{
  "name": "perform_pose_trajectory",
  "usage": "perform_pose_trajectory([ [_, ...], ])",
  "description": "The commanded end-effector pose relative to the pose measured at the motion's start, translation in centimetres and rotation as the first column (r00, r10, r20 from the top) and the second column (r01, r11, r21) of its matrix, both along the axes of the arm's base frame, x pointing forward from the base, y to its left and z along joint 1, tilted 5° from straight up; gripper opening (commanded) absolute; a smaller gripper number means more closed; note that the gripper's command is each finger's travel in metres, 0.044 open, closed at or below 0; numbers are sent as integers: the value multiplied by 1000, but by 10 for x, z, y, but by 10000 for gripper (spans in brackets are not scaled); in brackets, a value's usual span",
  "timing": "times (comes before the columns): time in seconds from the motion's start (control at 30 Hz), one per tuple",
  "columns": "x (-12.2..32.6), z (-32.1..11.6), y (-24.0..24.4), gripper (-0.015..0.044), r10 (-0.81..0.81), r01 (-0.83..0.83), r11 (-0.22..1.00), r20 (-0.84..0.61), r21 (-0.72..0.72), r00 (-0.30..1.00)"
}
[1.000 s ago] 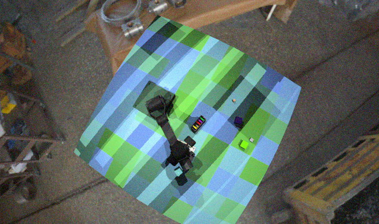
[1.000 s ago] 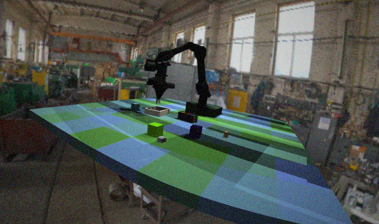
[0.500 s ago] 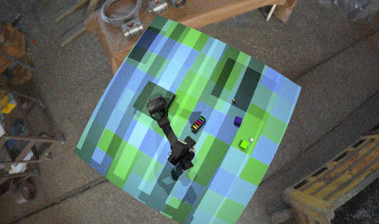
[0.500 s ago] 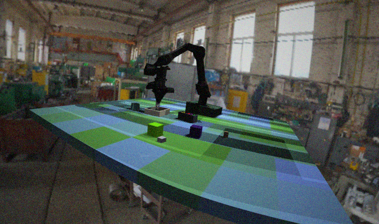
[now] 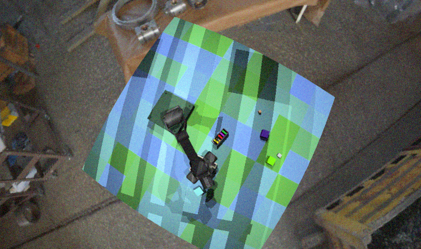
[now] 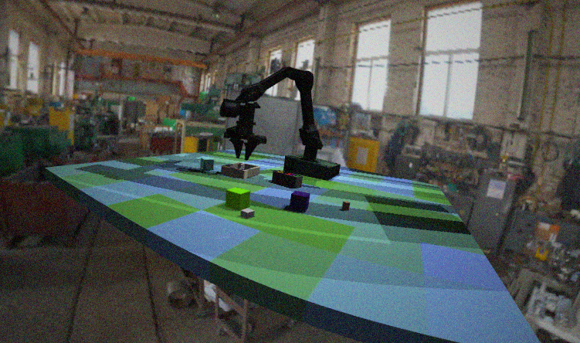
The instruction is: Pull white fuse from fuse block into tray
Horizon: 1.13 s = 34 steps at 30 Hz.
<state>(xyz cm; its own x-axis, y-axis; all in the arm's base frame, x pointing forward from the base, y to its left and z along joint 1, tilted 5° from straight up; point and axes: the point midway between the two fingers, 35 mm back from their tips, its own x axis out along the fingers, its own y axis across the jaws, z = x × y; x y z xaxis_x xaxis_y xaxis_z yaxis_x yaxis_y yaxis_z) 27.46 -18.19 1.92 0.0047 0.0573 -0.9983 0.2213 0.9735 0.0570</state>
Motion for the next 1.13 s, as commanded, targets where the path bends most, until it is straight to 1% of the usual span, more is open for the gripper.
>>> perform_pose_trajectory([
  [0.0,0,1,0,315,0,0,1000,1,-1,1000],
  [0.03,0,4,0,330,0,0,1000,1,-1,1000],
  [0.13,0,35,-2,330,2,-2,1000,-2,-2,1000],
  [0.17,0,38,-2,330,2,-2,1000,-2,-2,1000],
  [1.1,-1,35,-2,330,-3,3,1000,-4,3,1000],
])
